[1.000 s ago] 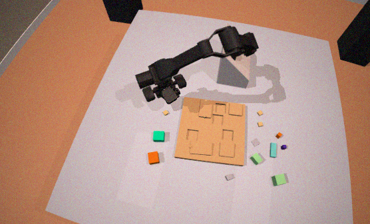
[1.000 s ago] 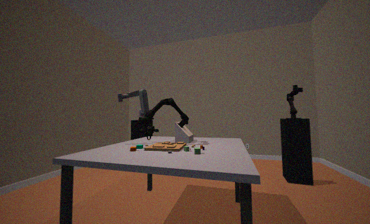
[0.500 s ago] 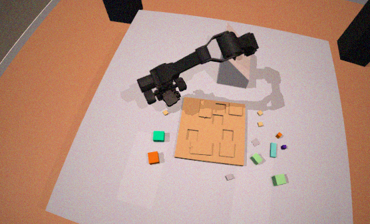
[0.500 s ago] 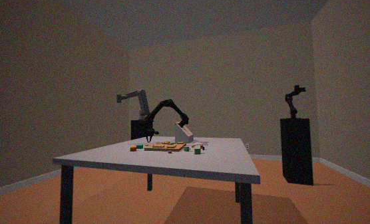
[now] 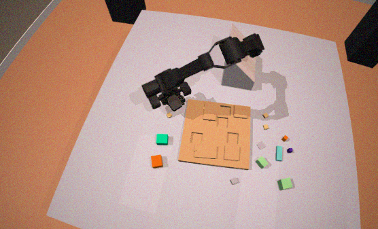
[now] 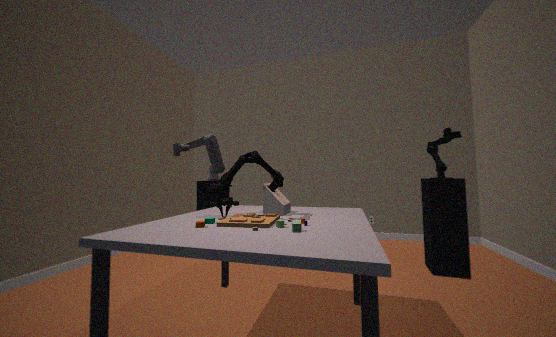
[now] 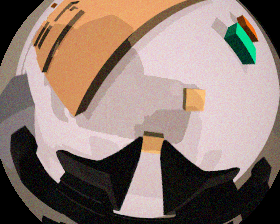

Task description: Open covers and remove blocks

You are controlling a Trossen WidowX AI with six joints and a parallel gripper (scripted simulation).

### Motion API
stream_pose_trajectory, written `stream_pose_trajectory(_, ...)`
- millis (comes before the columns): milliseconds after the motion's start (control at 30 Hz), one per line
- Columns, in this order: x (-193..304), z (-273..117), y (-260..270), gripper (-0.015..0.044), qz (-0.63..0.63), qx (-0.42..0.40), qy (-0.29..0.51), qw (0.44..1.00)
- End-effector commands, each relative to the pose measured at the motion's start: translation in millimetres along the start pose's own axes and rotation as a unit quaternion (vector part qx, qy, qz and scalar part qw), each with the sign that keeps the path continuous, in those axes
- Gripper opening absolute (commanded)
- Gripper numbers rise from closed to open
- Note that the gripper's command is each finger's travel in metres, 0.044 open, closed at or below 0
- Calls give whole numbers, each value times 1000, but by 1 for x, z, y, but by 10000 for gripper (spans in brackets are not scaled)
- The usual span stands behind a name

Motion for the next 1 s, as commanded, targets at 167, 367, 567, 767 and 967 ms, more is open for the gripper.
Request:
stream_pose_trajectory(167, 0, 2, 1, 185, 0, -1, 0, 1000)
stream_pose_trajectory(367, 0, 2, 1, 342, 0, -1, 0, 1000)
stream_pose_trajectory(567, 0, -6, 0, 440, 1, -1, 0, 1000)
stream_pose_trajectory(767, 0, -25, -1, 440, 2, -1, 0, 1000)
stream_pose_trajectory(967, 0, -45, -1, 440, 3, -1, 0, 1000)
Point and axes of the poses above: the point midway between the two fingers, 35 mm back from their tips, its own z axis out along the fingers, its own y axis across the jaws, x = y × z, the point moved 3 cm from there along -z, back along the fingers, and after that the axes turned 1 degree about z, right-handed, at the moved point
